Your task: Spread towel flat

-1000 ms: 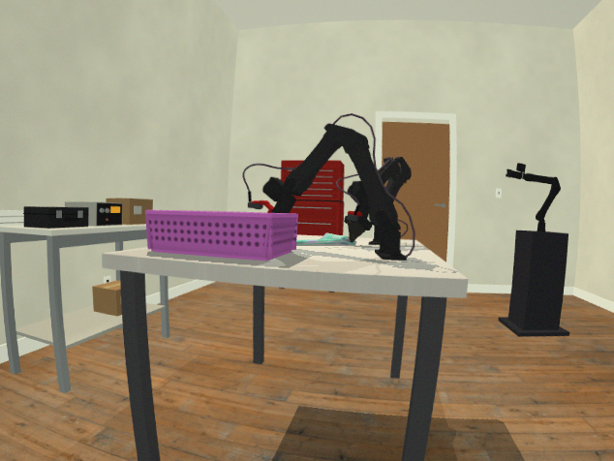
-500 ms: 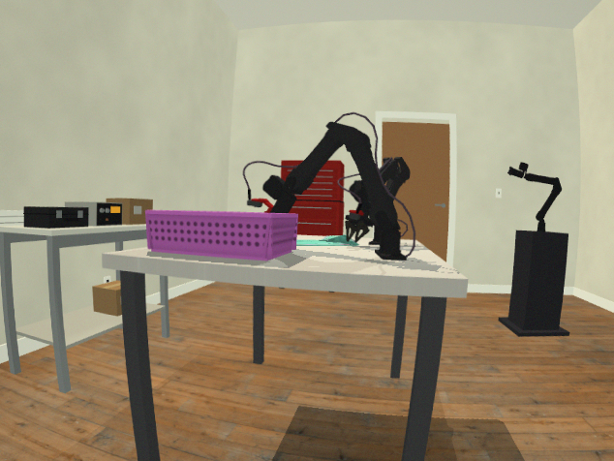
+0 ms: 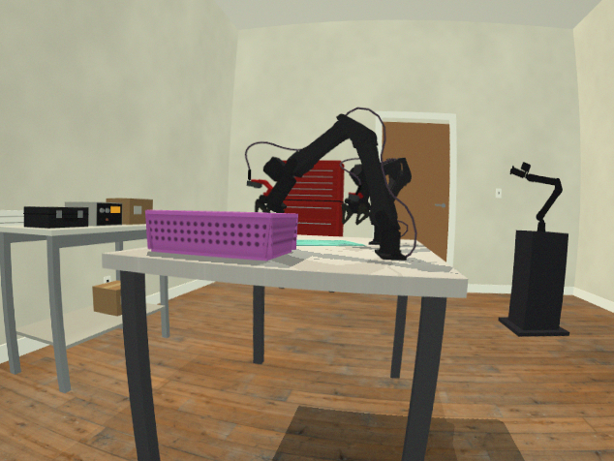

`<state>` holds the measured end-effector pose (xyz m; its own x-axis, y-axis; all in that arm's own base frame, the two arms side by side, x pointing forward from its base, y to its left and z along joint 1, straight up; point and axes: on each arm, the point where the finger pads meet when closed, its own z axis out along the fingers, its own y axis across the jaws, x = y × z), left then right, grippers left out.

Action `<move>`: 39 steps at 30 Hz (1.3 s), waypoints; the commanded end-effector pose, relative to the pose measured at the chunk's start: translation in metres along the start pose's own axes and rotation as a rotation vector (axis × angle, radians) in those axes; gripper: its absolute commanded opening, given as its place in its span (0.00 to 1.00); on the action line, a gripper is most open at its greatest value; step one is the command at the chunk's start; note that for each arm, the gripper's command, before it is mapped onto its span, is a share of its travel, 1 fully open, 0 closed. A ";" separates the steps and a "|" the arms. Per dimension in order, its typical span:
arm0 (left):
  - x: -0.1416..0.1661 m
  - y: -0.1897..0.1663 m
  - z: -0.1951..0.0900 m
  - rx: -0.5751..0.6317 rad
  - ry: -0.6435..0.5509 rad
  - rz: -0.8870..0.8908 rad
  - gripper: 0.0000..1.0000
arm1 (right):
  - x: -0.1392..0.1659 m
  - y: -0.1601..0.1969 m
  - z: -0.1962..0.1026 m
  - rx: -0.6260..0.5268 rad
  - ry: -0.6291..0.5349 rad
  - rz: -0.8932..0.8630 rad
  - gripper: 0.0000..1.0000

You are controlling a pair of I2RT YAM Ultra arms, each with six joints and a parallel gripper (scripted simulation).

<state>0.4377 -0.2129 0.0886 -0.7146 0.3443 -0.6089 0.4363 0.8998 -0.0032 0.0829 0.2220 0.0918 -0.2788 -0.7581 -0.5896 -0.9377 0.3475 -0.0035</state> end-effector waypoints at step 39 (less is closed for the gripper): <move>-0.095 -0.072 -0.018 0.077 0.001 0.111 0.64 | 0.024 -0.083 -0.086 0.213 0.276 0.414 0.64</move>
<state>0.4612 -0.3042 0.1322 -0.6884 0.4516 -0.5676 0.5493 0.8356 -0.0014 0.1345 0.1256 0.1356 -0.6936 -0.6473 -0.3160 -0.6819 0.7314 -0.0014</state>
